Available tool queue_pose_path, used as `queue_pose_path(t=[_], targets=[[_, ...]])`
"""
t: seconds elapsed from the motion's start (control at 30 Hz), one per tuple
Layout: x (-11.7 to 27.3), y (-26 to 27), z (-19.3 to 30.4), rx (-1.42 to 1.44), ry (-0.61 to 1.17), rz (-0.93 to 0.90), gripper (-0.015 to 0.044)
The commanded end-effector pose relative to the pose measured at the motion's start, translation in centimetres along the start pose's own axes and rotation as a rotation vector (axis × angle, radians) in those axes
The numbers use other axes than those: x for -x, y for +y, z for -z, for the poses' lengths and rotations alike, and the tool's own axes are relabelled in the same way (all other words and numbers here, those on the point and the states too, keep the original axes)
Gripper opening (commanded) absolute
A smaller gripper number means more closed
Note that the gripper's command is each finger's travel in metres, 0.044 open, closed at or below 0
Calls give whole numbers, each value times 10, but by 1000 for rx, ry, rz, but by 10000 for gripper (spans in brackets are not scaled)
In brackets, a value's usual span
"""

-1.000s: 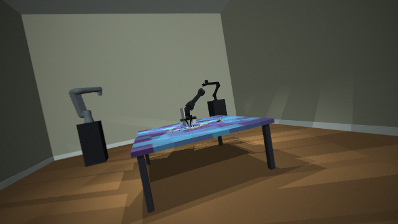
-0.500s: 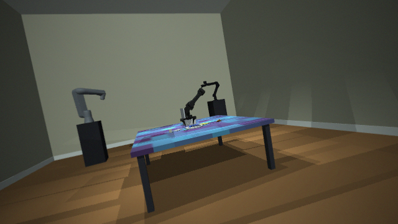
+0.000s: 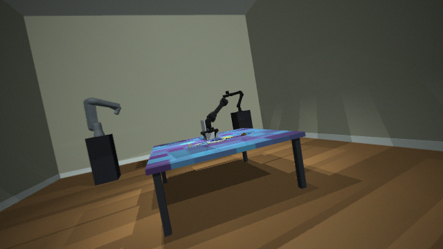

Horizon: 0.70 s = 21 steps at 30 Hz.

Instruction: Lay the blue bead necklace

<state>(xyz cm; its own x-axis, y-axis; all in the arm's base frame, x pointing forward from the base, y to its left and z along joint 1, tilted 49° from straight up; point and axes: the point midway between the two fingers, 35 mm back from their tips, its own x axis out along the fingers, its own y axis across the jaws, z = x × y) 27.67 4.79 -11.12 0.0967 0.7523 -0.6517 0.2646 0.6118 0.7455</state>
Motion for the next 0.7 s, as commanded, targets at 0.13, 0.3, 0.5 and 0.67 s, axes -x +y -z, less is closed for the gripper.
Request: queue_pose_path(t=[0.13,0.3,0.5,0.67], targets=[[19,0,-3,34,0,2,335],[31,0,-4,50,0,2,204],[14,0,-4,50,0,1,120],[20,0,-6,55,-9,0,120]])
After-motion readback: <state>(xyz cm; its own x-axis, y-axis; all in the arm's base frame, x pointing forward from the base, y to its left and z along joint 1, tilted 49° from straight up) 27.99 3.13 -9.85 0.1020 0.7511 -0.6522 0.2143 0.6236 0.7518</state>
